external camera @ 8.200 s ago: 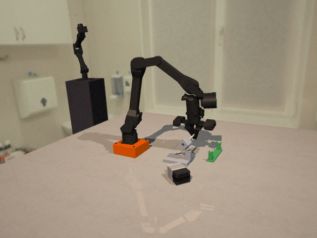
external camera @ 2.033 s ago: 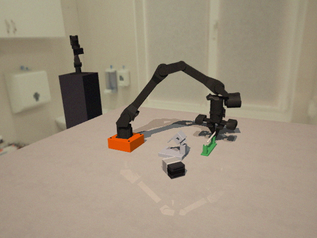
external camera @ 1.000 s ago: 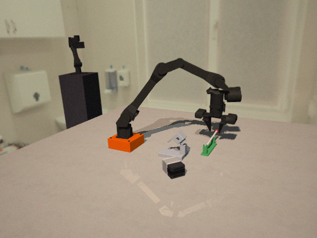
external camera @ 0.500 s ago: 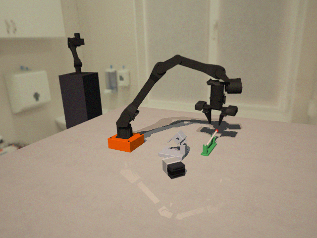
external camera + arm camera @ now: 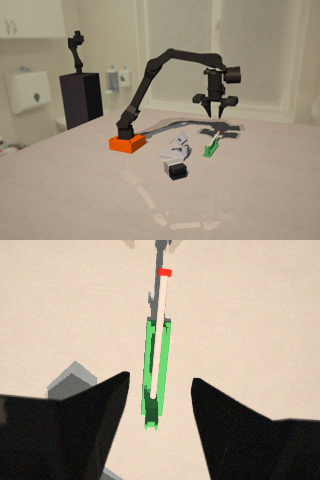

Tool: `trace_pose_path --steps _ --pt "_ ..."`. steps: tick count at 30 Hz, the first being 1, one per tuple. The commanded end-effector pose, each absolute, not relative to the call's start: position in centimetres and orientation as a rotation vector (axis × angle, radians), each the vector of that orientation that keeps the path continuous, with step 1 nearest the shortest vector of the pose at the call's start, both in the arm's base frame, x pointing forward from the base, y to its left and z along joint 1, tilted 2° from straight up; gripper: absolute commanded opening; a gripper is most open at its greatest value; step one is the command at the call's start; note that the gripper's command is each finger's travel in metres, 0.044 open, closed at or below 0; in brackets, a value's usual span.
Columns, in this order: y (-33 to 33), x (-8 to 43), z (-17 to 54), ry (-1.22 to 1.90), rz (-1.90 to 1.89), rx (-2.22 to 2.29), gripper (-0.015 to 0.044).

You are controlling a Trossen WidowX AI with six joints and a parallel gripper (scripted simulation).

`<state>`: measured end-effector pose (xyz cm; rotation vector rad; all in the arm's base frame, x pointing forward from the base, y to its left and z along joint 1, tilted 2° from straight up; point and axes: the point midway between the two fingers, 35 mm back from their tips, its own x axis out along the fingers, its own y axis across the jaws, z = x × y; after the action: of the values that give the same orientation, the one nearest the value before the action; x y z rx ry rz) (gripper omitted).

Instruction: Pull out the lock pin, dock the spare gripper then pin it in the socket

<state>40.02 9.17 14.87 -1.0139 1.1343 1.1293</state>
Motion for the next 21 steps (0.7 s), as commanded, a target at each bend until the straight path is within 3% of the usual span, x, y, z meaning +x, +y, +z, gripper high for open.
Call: trace_pose_path --steps 1,6,13,21 --pt "8.6 39.7 15.5 1.134 1.131 -1.03 0.018" --pt "8.7 39.8 14.9 1.134 1.131 -1.03 0.018" --pt "9.2 40.2 8.8 1.133 1.132 -1.03 0.018" --pt "9.3 40.3 7.8 1.133 1.132 -1.03 0.018"
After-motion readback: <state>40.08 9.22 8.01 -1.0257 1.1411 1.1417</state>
